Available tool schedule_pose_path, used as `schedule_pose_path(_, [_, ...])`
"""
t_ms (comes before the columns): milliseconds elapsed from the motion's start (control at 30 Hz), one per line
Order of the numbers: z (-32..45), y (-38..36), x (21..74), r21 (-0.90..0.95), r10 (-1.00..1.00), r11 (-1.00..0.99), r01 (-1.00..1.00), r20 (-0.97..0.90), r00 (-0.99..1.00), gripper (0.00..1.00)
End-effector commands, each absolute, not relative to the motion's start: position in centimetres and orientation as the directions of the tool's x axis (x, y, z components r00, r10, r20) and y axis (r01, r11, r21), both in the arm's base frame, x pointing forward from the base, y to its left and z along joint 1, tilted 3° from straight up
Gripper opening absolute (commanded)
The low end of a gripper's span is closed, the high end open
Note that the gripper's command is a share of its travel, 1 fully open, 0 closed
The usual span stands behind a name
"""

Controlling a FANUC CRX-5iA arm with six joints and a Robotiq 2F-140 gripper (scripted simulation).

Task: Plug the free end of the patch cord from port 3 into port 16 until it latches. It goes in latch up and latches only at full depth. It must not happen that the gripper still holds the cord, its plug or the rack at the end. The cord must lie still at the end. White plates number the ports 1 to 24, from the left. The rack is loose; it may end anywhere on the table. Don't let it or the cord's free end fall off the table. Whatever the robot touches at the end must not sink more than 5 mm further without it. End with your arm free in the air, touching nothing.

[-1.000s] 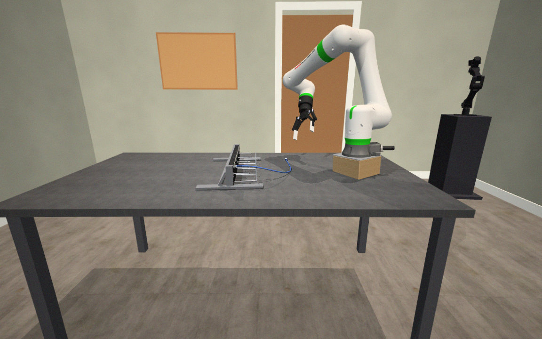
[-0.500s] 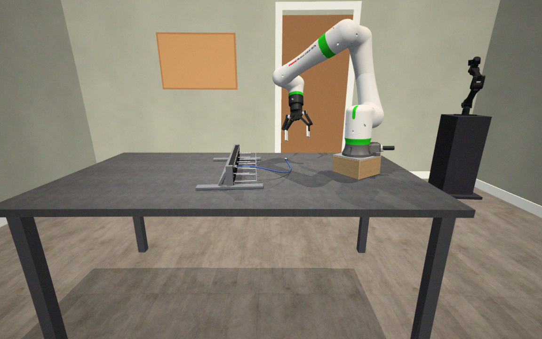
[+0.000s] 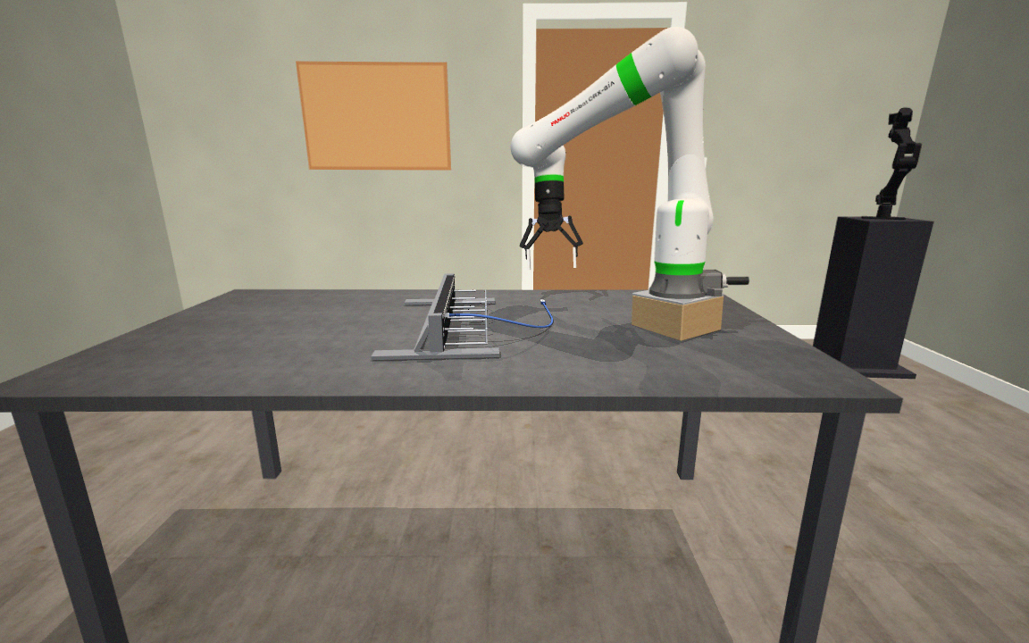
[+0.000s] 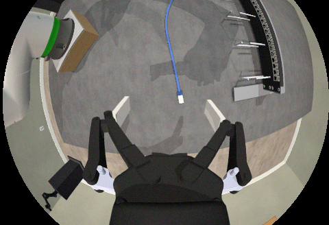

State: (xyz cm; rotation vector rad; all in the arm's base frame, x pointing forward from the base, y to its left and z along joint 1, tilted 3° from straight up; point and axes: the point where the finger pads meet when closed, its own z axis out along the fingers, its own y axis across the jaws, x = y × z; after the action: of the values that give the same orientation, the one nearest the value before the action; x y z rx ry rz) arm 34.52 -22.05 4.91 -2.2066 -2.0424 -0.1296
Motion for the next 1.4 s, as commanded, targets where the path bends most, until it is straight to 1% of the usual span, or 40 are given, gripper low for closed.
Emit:
schedule_pose_path(0, [4.3,-21.7,35.5,-0.003,0.997,0.027,1.000,0.066,-0.026,1.00])
schedule_pose_path(167, [3.8,-21.2,36.9,0.023,0.988,0.155,0.988,-0.024,-0.154,1.00])
schedule_pose_path(400, [3.7,-21.1,37.1,0.027,0.984,0.177,0.984,-0.039,-0.176,1.00])
schedule_pose_path(433, [3.7,-21.1,37.1,0.027,0.984,0.177,0.984,-0.039,-0.176,0.00])
schedule_pose_path(1367, [3.7,-21.1,37.1,0.027,0.984,0.177,0.984,-0.039,-0.176,0.00])
